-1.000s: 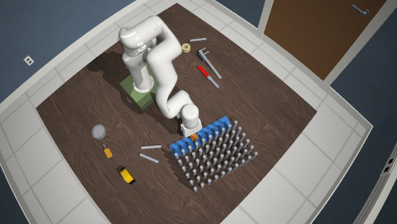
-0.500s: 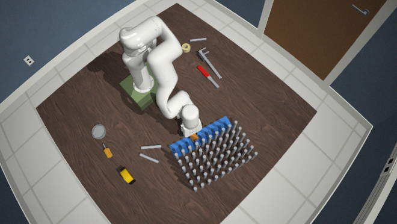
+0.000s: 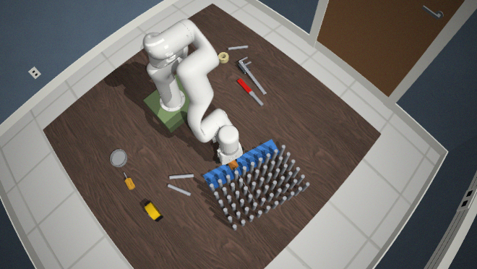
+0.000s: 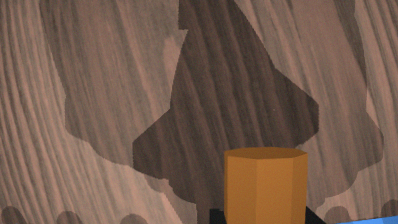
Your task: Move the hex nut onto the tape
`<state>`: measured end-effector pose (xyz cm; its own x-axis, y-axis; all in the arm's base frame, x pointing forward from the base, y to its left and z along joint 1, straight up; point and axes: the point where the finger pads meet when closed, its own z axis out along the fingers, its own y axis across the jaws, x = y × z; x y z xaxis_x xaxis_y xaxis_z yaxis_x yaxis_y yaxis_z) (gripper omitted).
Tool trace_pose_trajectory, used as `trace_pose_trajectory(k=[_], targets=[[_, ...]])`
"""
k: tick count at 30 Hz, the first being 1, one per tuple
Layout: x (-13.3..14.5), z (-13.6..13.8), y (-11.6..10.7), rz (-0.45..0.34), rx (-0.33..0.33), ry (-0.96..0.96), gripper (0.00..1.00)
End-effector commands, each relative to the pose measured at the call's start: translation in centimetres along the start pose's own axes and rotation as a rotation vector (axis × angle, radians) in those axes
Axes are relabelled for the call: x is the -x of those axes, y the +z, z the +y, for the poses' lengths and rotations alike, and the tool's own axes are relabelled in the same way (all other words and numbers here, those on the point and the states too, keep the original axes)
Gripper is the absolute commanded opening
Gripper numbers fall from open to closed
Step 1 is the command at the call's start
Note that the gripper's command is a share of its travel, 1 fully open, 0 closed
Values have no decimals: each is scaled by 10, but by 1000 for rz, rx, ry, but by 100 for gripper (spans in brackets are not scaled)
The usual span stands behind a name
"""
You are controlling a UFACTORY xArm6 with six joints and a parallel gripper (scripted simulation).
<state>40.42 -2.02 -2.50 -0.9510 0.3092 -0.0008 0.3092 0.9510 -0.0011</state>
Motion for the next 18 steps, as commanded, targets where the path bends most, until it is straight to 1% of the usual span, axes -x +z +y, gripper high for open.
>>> trace_pose_trajectory(k=[1,18], targets=[[0,0,-1,-4,1,0,0],[-11,1,-1,-4,1,0,0]])
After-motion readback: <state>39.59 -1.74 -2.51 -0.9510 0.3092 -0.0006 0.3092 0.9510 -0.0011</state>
